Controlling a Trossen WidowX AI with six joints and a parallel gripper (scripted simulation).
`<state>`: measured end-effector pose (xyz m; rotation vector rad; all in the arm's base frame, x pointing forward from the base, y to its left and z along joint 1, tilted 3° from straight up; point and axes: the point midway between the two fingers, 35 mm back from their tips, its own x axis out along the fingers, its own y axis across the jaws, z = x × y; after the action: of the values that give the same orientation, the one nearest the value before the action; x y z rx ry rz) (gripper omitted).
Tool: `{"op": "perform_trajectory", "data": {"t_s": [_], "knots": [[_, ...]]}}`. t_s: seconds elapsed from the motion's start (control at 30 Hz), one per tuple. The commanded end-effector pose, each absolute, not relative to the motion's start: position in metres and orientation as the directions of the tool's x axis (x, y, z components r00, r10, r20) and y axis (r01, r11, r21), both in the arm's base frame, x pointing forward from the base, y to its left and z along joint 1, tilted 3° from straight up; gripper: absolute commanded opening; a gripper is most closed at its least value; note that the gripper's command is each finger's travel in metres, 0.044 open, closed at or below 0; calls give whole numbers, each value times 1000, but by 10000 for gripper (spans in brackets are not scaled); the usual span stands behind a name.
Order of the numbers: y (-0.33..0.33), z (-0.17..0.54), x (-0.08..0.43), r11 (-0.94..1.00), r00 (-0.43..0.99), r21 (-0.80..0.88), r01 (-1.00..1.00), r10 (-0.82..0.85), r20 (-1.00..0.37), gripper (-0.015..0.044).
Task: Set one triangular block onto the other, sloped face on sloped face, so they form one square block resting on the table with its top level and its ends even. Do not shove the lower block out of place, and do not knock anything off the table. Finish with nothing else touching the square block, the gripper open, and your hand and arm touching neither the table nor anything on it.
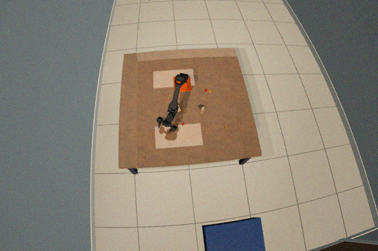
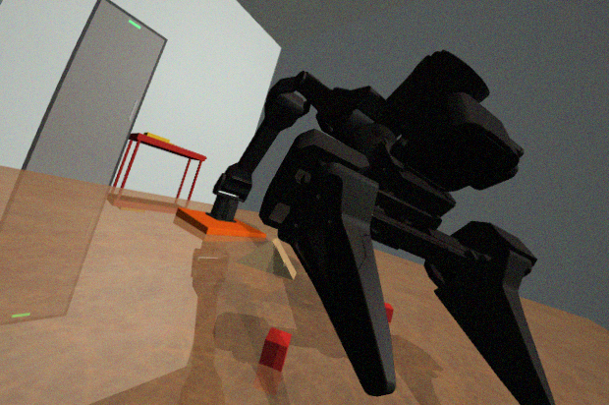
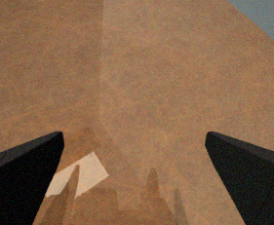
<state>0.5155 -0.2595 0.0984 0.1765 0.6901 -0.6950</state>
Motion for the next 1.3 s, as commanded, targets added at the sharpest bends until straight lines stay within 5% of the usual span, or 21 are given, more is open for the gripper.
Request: {"op": "perform_trajectory", "data": {"t_s": [0.0, 0.33, 0.7, 1.27], "knots": [[-197, 95, 467, 920, 338, -261, 291, -354, -872, 440], [-151, 105, 412, 972, 104, -235, -26, -231, -967, 440], [-103, 139, 337, 932, -209, -29, -360, -111, -972, 440], [-104, 114, 331, 920, -230, -23, -391, -121, -966, 440]]}}
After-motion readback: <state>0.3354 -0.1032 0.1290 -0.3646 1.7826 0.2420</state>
